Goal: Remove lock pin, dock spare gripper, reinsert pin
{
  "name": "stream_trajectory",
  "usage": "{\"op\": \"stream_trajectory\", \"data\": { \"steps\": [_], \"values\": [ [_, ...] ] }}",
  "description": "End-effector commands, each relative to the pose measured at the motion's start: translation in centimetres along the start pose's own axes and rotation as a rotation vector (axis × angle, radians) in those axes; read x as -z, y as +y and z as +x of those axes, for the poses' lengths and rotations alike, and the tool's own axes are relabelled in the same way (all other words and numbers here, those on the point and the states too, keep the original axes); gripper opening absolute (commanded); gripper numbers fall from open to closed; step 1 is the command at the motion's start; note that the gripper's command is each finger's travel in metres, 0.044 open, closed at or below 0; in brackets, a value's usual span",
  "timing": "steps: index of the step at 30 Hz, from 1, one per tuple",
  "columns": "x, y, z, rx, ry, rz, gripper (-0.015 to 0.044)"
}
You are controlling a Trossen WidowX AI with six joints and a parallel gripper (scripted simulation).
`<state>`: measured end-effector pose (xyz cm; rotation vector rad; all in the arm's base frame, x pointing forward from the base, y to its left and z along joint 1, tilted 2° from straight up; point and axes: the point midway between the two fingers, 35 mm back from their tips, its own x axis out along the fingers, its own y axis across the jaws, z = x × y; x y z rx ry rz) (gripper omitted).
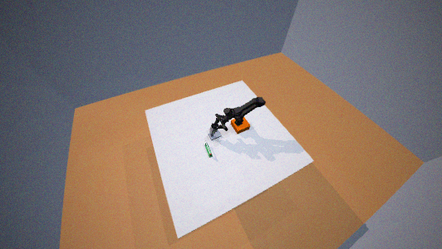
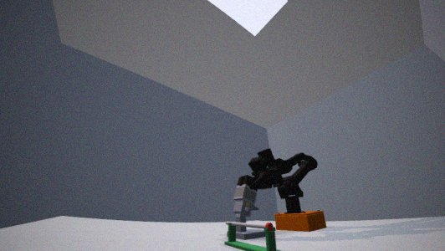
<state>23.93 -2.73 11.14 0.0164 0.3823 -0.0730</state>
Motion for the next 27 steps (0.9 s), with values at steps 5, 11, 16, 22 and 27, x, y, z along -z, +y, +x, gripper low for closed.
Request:
{"op": "stream_trajectory", "data": {
  "steps": [5,11,16,22,27],
  "values": [
    [0.0,0.0,0.0,0.000,-0.001,0.000,0.0420],
    [-0.3,0.0,-0.3,0.000,0.000,0.000,0.0440],
    [-0.7,0.0,-1.0,0.001,0.010,0.001,0.0440],
    [-1.0,-0.1,-1.7,0.005,0.022,0.004,0.0440],
    [-1.4,-0.1,-2.2,0.007,0.030,0.006,0.0440]
  ]
}}
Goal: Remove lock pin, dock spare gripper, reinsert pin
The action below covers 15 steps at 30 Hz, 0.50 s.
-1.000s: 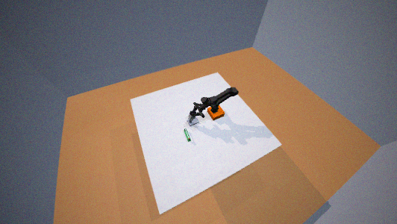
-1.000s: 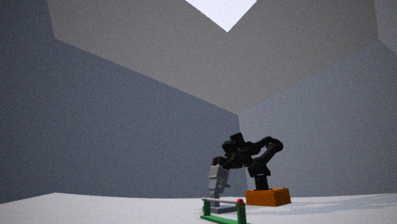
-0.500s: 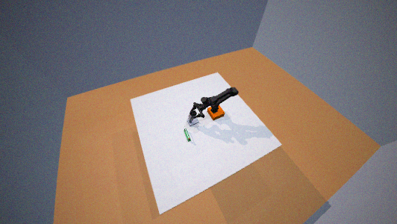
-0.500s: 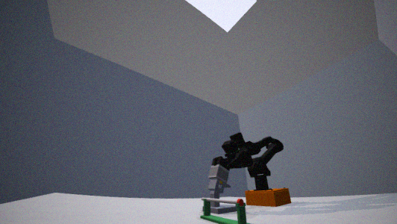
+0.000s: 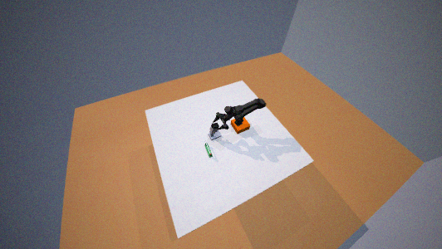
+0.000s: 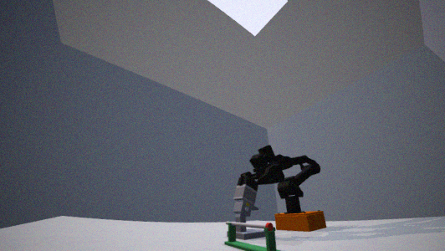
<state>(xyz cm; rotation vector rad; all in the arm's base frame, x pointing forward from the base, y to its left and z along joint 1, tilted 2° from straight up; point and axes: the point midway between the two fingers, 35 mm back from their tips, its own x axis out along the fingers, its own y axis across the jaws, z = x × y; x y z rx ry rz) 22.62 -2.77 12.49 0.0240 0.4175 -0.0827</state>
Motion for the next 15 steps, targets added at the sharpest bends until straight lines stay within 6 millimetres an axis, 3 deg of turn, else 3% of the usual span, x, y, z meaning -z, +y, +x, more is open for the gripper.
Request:
{"op": "stream_trajectory", "data": {
  "steps": [1,15],
  "values": [
    [-0.7,0.0,-0.7,-0.001,-0.003,-0.001,0.0440],
    [-1.6,-0.1,-2.3,0.006,0.023,0.007,0.0440]
  ]
}}
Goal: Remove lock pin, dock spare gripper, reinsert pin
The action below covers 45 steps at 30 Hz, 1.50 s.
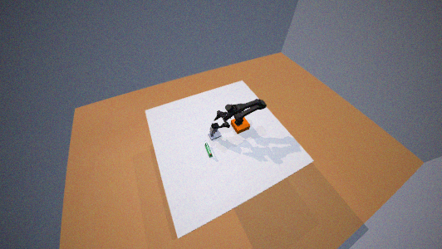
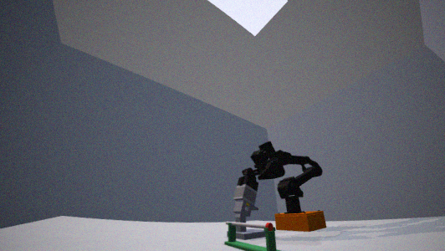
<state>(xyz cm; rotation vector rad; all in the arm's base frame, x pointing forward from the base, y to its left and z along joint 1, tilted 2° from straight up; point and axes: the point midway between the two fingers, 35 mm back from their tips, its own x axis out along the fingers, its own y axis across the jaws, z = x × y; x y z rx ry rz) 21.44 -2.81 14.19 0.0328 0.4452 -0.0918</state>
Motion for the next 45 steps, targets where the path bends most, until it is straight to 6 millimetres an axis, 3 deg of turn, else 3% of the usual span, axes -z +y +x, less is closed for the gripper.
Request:
{"op": "stream_trajectory", "data": {
  "steps": [1,31,45],
  "values": [
    [-0.6,0.0,-0.7,-0.001,-0.003,-0.001,0.0440],
    [-2.8,-0.2,-3.9,0.013,0.038,0.019,0.0440],
    [-5.1,-0.3,-5.0,0.018,0.041,0.023,0.0440]
  ]
}}
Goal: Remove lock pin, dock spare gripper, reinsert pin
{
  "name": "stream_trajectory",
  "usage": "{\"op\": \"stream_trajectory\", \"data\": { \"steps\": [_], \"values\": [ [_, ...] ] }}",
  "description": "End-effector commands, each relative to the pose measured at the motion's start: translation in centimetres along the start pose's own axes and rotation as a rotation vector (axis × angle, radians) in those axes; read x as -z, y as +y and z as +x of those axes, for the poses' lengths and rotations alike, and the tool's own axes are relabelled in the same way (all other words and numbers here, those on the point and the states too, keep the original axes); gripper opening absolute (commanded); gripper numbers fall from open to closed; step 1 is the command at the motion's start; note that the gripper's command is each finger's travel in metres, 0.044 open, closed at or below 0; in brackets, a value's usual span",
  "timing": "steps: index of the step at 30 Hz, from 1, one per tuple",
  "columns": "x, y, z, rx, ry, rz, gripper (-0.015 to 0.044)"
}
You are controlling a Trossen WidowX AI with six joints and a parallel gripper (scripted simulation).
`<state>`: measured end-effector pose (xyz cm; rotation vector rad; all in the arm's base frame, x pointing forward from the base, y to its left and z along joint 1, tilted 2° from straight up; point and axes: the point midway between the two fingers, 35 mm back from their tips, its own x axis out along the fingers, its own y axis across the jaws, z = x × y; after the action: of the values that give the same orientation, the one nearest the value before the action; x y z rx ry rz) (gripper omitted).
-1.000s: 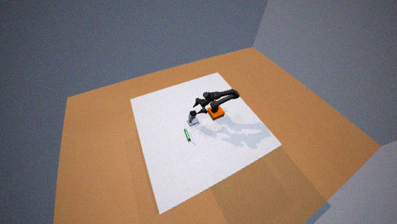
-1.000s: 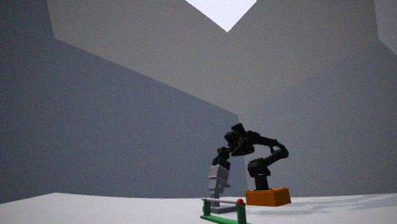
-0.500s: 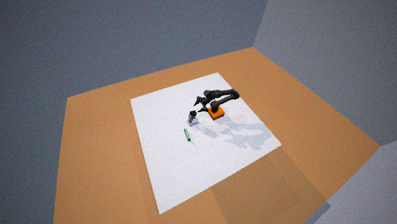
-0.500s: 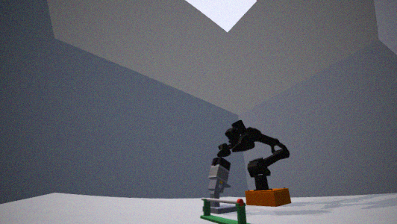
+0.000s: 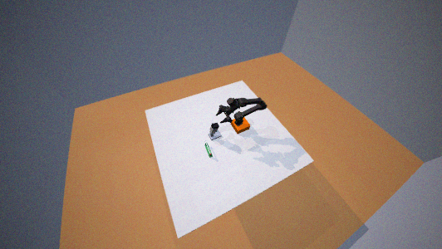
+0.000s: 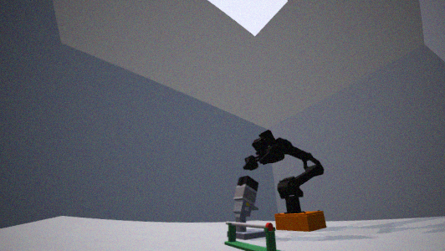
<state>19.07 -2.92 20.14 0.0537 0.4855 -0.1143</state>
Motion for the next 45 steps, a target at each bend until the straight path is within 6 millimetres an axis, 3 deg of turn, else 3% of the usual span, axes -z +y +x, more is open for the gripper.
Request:
{"op": "stream_trajectory", "data": {
  "steps": [1,9,19,29,37,45],
  "values": [
    [-0.8,0.0,-0.5,0.000,0.000,0.000,0.0440],
    [-0.6,0.0,-0.4,0.001,0.001,0.001,0.0440],
    [0.1,3.2,0.9,-0.002,0.131,0.066,0.0180],
    [0.1,8.1,0.8,0.027,0.142,0.049,0.0180],
    [-0.3,13.0,-1.2,0.000,0.020,0.018,0.0180],
    [-0.7,13.6,-1.2,0.006,0.027,-0.040,0.0180]
  ]
}}
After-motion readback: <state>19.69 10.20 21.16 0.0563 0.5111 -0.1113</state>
